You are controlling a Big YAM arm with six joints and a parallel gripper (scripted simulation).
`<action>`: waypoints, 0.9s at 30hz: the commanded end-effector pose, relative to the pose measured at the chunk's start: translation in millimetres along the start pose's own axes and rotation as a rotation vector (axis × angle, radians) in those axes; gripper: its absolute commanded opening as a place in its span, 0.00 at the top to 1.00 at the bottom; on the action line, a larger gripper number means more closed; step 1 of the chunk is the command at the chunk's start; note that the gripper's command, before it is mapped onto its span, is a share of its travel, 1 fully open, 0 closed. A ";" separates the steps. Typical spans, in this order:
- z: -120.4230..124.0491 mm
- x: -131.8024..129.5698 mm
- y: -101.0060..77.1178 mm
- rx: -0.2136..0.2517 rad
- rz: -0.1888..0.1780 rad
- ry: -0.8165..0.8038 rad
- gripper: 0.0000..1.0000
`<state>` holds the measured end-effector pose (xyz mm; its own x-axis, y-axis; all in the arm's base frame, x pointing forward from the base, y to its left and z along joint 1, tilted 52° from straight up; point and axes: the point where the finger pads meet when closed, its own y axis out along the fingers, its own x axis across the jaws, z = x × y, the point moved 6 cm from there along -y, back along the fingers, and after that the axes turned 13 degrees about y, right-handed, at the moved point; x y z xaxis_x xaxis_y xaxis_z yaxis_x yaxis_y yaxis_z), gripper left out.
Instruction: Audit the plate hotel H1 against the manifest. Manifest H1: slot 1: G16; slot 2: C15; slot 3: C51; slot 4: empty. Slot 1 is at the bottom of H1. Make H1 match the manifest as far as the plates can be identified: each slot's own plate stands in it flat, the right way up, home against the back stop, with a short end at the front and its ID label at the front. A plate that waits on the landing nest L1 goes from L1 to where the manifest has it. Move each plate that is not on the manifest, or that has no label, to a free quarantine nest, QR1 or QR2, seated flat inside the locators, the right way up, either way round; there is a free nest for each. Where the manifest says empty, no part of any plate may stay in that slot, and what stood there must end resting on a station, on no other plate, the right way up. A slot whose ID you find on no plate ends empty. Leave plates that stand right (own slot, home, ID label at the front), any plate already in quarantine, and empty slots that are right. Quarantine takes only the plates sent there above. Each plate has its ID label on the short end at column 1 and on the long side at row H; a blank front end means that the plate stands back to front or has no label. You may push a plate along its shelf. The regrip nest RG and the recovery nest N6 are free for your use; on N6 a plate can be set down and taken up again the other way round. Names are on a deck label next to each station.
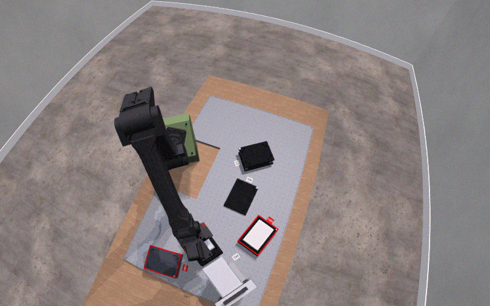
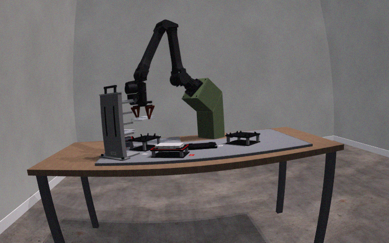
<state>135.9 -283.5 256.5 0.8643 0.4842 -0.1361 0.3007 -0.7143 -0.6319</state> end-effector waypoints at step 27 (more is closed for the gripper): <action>-24.9 -0.3 -93.7 -0.079 -0.003 0.011 0.14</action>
<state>115.7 -235.6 298.7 0.8644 0.4838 -0.1372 0.3015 -0.7170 -0.6285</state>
